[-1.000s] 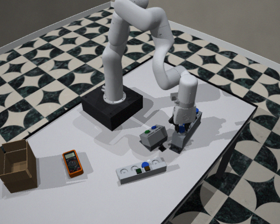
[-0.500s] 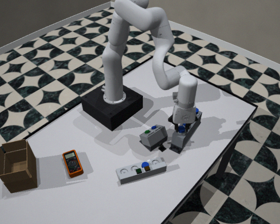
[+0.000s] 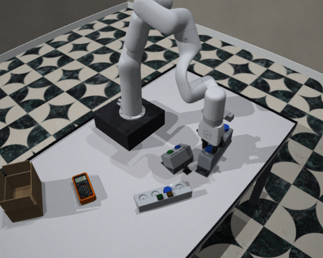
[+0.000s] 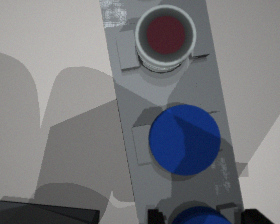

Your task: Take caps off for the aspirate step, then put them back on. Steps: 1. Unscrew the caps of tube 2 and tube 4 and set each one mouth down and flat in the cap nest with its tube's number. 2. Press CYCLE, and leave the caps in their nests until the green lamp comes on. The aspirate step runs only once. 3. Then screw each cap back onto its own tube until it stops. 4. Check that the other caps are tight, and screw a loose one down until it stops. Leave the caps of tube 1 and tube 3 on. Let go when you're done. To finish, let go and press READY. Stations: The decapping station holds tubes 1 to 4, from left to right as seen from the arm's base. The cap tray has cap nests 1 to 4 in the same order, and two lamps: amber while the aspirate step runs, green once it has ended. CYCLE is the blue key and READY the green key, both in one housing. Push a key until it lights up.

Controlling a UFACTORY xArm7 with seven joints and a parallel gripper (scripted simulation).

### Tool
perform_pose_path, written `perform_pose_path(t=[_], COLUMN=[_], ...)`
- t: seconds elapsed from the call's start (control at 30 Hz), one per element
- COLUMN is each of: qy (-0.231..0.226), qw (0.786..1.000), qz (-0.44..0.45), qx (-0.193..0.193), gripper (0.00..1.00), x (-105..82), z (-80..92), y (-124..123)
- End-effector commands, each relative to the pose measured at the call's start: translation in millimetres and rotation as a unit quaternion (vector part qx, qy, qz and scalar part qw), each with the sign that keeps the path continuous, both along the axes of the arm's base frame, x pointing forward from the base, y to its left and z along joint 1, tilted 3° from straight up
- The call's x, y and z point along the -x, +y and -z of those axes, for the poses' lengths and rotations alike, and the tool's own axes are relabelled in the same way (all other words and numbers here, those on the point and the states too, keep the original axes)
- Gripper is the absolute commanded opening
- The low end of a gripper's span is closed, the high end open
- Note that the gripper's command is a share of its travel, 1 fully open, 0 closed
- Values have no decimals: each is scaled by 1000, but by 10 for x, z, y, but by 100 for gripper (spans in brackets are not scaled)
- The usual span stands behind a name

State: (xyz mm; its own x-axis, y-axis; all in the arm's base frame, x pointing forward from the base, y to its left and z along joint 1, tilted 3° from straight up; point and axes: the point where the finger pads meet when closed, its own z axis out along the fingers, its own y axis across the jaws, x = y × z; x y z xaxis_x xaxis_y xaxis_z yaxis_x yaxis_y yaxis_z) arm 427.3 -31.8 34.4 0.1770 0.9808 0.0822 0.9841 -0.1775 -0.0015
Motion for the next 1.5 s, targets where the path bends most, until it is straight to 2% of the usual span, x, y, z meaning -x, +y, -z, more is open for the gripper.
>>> perform_pose_path(t=[0.0,0.1,0.13,0.6,0.77,0.93,1.13,1.17,1.47], qy=[8,8,8,8,1,-7,-8,-8,-8], qw=[999,999,999,999,996,978,976,976,976], qz=[42,42,42,42,-83,-206,-217,-217,-217], qx=[18,18,18,18,19,20,20,20,20], gripper=[46,46,0,0,0,0,0,46,46], x=[-17,-17,-17,-17,-17,-17,-17,-17,-17], z=[-14,-14,-14,-15,-15,-16,-15,-16,-15], y=[-1,0,0,0,0,0,0,0,0])
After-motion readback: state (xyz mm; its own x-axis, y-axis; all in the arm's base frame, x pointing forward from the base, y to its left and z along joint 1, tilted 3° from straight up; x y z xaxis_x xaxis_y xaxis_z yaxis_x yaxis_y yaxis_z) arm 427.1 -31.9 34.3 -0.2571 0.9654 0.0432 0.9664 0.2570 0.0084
